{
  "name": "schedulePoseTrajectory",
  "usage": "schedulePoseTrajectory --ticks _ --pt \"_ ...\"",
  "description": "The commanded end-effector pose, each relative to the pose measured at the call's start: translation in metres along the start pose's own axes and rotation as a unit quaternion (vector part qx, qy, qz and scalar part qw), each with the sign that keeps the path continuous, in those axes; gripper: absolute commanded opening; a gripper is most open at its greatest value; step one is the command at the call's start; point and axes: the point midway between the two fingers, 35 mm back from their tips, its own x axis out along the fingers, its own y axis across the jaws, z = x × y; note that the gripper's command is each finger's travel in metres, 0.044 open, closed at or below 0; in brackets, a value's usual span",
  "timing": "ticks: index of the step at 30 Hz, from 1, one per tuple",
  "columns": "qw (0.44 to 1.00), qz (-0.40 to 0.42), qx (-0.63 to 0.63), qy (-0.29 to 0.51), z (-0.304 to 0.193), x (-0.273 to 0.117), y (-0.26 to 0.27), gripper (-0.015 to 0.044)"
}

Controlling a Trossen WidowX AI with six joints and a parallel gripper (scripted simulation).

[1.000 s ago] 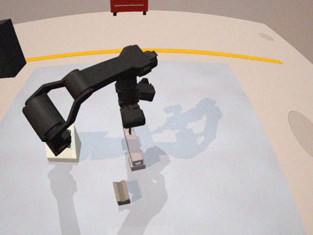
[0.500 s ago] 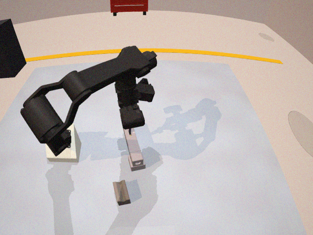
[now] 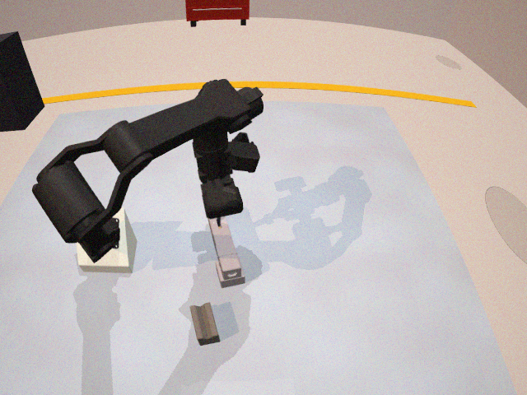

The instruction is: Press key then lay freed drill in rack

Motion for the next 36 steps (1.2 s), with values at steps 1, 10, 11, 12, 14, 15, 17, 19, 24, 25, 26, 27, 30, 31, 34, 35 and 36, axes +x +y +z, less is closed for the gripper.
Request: schedulePoseTrajectory --ticks 1,10,11,12,14,15,17,19,24,25,26,27,30,31,34,35,36 --pt "1.000 -0.007 -0.005 0.021 -0.007 0.015 -0.002 0.0000" --pt "1.000 -0.007 -0.005 0.021 -0.008 0.020 -0.002 0.0000" --pt "1.000 -0.007 -0.005 0.021 -0.008 0.021 -0.002 0.0000" --pt "1.000 -0.007 -0.005 0.021 -0.008 0.022 -0.002 0.0000" --pt "1.000 -0.007 -0.005 0.021 -0.008 0.023 -0.003 0.0000" --pt "1.000 -0.007 -0.005 0.021 -0.008 0.024 -0.003 0.0000" --pt "1.000 -0.007 -0.005 0.021 -0.008 0.022 -0.003 0.0026" --pt "1.000 -0.006 -0.005 0.021 -0.005 0.014 -0.002 0.0079" --pt "1.000 -0.005 -0.005 0.021 0.001 -0.033 0.001 0.0210" --pt "1.000 -0.005 -0.005 0.021 0.002 -0.043 0.001 0.0236" --pt "1.000 -0.005 -0.005 0.021 0.001 -0.049 0.001 0.0263" --pt "1.000 -0.006 -0.005 0.021 0.001 -0.051 0.001 0.0289" --pt "1.000 -0.005 -0.012 0.017 0.003 -0.044 0.000 0.0368" --pt "0.999 -0.002 -0.030 0.018 0.003 -0.041 -0.003 0.0394" --pt "0.991 0.011 -0.128 0.023 0.007 -0.028 -0.022 0.0440" --pt "0.986 0.015 -0.162 0.023 0.007 -0.023 -0.029 0.0440" --pt "0.980 0.019 -0.196 0.023 0.008 -0.019 -0.036 0.0440"
